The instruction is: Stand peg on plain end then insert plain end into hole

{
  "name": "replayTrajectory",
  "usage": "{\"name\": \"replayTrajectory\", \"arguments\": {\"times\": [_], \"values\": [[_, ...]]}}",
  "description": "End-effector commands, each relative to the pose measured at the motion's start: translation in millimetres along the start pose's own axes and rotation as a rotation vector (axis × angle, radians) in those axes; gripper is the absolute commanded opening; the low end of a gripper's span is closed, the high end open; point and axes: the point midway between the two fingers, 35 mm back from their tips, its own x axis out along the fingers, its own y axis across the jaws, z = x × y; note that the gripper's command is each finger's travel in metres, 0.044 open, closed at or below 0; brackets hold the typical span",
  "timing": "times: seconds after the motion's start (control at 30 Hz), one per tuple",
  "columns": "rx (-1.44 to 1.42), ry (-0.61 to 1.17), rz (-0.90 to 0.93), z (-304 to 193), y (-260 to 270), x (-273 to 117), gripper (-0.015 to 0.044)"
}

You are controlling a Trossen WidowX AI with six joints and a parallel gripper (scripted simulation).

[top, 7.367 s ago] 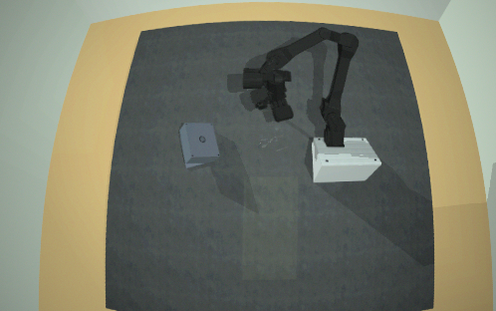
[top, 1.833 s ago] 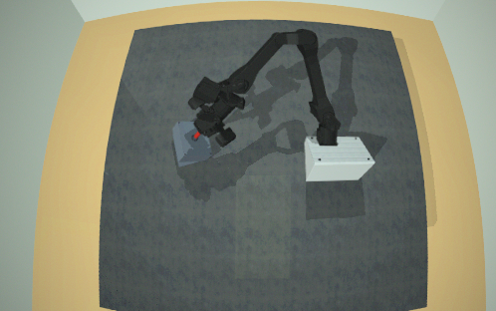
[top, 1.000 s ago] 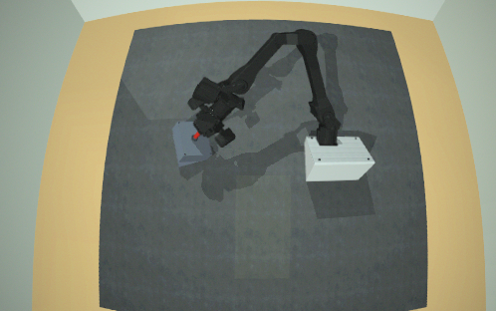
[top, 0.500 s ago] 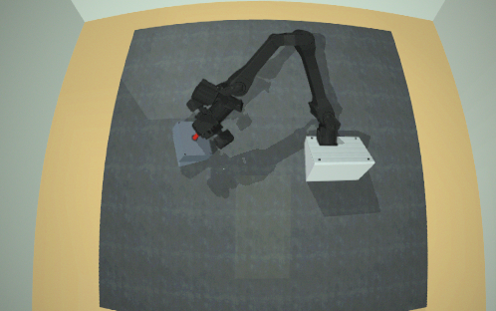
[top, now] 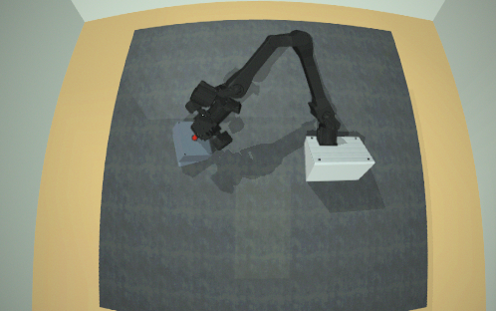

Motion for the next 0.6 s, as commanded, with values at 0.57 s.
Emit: {"name": "replayTrajectory", "arguments": {"times": [0.57], "values": [[-0.005,-0.004,0.001,0.9,0.0,12.6,0.0]]}}
